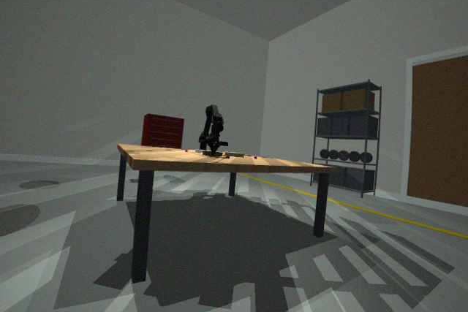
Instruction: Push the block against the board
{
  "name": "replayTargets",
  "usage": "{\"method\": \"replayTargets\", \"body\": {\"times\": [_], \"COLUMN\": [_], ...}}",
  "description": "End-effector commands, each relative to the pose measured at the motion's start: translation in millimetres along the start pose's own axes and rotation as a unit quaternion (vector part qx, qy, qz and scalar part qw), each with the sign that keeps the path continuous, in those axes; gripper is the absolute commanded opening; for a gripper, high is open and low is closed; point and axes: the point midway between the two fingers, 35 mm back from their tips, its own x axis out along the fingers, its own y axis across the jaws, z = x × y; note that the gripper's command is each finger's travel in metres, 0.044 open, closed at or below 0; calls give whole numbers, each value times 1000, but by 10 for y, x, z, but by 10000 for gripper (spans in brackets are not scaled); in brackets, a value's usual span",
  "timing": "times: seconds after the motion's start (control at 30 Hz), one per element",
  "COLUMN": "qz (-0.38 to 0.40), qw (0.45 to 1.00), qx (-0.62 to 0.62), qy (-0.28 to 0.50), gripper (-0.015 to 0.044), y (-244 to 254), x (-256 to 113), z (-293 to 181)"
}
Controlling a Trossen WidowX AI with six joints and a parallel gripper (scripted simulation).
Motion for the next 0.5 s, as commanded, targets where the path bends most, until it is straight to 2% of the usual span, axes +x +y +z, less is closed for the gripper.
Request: {"method": "replayTargets", "body": {"times": [0.0,0.47], "qz": [0,0], "qw": [1000,1000], "qx": [2,2], "qy": [0,0], "gripper": [0,0], "y": [4,13], "x": [-15,-16], "z": [-54,-183]}}
